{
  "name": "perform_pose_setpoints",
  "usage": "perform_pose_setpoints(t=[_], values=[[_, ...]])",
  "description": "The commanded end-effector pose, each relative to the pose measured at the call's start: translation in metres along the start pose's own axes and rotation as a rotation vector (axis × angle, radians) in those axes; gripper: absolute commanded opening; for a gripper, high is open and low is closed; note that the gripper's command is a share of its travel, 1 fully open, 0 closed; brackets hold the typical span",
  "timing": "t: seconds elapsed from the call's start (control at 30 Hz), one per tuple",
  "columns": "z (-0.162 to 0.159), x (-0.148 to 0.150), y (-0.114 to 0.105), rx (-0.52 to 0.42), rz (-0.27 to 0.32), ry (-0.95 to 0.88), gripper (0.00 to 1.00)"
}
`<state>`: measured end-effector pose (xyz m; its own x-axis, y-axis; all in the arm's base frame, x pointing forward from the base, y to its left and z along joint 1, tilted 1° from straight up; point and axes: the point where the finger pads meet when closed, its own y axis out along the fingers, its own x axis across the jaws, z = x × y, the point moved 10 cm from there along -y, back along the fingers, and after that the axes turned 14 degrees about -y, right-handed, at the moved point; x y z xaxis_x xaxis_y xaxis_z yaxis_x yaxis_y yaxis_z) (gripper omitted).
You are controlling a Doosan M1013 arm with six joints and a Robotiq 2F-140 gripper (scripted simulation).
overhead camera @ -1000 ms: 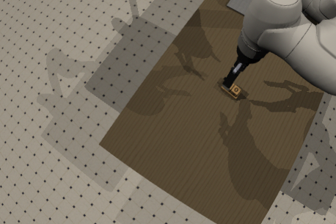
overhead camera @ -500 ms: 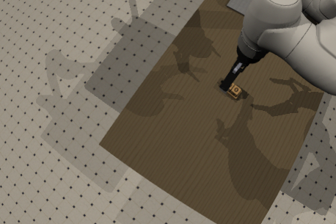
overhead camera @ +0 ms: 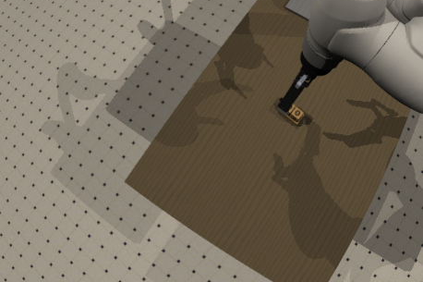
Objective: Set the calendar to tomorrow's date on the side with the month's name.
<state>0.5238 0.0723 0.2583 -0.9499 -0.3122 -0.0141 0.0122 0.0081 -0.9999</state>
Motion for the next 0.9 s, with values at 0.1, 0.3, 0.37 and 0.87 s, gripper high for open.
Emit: perform_pose_setpoints(t=[0.1,0.3,0.37,0.87], values=[[0.000,0.000,-0.023,0.000,0.000,0.000,1.00],[0.000,0.000,-0.034,0.000,0.000,0.000,1.00],[0.000,0.000,-0.034,0.000,0.000,0.000,1.00],[0.000,0.000,-0.035,0.000,0.000,0.000,1.00]])
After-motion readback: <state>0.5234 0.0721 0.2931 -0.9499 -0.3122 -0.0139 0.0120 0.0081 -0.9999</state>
